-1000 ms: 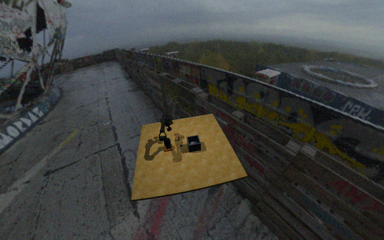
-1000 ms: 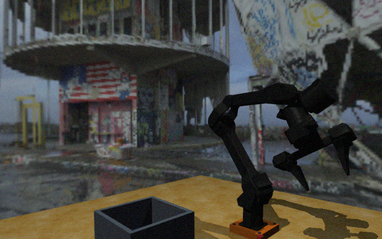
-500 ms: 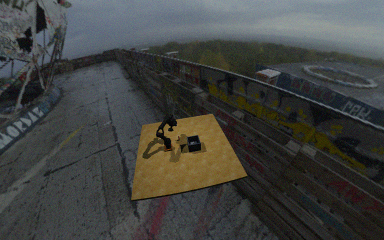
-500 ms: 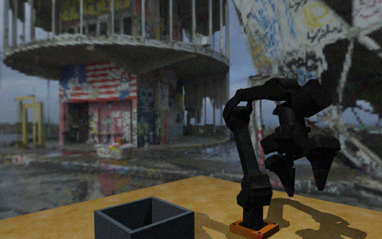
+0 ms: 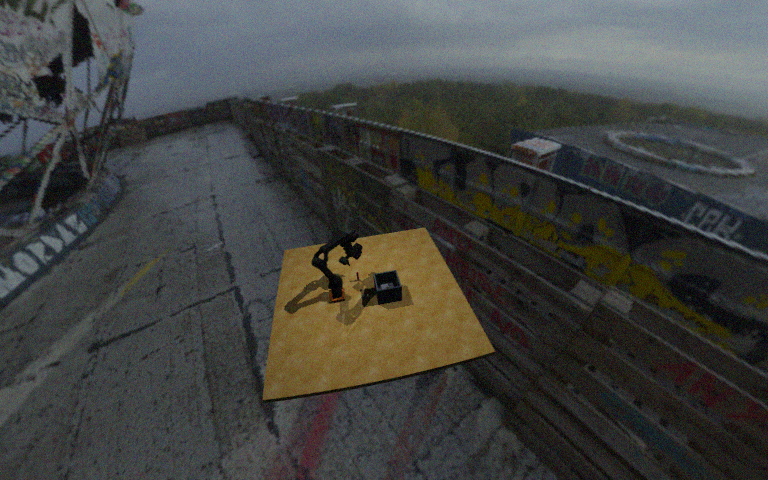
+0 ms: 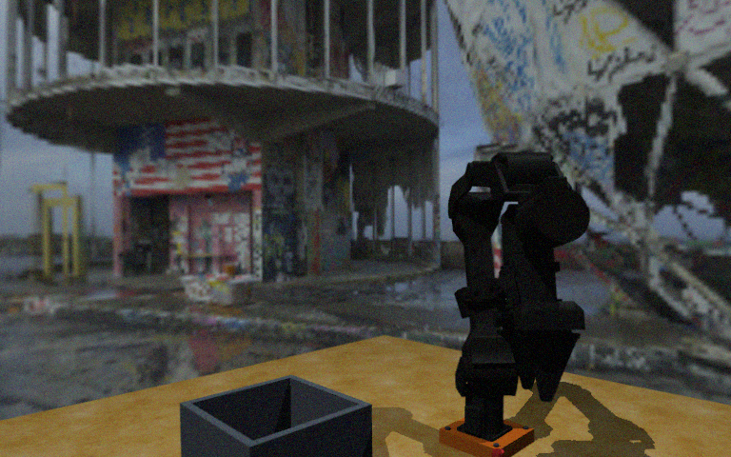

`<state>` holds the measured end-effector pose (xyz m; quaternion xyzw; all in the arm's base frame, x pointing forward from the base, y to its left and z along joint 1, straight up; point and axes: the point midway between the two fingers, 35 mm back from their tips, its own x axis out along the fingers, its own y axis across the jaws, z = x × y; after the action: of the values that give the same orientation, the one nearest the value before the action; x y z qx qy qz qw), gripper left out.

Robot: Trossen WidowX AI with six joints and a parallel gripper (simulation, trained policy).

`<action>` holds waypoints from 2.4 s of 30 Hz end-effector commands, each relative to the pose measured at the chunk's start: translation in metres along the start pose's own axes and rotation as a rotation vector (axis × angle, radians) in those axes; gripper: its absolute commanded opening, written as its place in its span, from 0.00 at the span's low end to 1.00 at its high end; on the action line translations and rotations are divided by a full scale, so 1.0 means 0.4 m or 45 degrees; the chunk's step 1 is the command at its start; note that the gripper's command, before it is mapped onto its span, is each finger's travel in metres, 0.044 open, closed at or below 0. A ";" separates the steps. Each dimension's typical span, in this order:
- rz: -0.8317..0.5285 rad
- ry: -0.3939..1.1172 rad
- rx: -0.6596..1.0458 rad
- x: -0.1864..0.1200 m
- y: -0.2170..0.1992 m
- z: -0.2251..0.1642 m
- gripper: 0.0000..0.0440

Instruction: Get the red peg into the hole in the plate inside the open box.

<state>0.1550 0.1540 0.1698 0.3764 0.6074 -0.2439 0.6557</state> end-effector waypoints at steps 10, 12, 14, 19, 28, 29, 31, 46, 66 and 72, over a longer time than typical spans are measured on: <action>-0.202 0.033 0.230 0.056 -0.043 0.055 1.00; -0.224 0.039 0.250 0.066 -0.050 0.059 1.00; -0.242 0.047 0.270 0.076 -0.057 0.062 1.00; -0.279 0.067 0.315 0.113 -0.071 0.069 1.00; -0.316 0.104 0.385 0.194 -0.091 0.074 1.00; -0.318 0.106 0.393 0.203 -0.094 0.075 1.00; -0.322 0.110 0.408 0.220 -0.098 0.077 1.00; -0.309 0.112 0.456 0.299 -0.100 0.097 0.50; -0.115 0.222 0.422 0.229 -0.019 0.097 0.00; -0.014 0.237 0.407 0.169 0.010 0.107 0.00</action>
<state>0.1884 0.1307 0.0880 0.4813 0.6253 -0.3250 0.5214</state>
